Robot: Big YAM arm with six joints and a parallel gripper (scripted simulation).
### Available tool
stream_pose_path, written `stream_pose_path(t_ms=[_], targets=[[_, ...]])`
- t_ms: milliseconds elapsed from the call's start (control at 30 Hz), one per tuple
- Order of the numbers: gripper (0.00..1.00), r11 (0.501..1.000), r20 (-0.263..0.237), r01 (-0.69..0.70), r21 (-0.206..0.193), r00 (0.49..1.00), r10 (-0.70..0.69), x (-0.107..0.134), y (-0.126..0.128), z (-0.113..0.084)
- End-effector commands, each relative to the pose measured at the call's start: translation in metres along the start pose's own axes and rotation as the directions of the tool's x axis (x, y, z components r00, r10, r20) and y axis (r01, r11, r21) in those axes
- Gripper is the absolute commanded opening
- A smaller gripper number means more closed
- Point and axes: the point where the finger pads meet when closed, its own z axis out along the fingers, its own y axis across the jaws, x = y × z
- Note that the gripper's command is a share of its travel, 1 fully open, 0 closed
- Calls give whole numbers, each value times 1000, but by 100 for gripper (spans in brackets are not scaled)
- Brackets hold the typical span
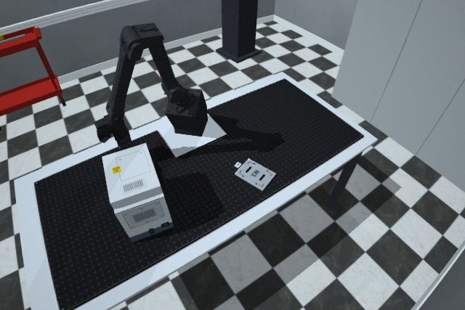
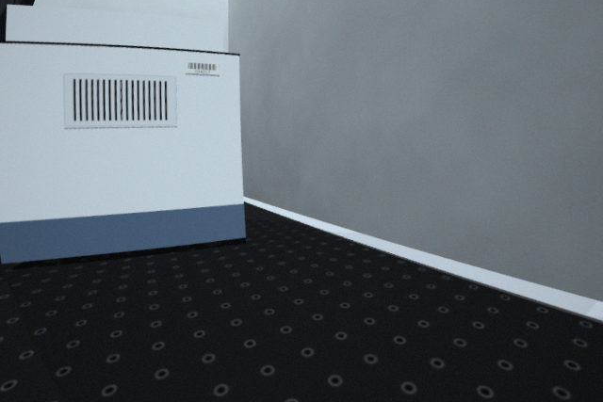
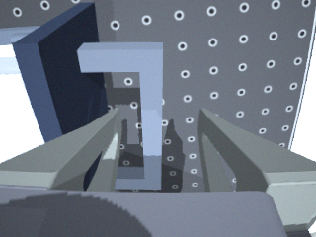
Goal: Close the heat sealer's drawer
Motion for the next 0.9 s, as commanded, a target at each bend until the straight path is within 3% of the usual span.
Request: stream_pose_path(t_ms=[0, 33, 867], targets=[[45, 1000, -16, -15, 1, 1000, 15, 6, -1, 6], [27, 1000, -16, -15, 1, 1000, 15, 6, -1, 6], [6, 1000, -16, -12, 2, 1000, 12, 6, -1, 6]])
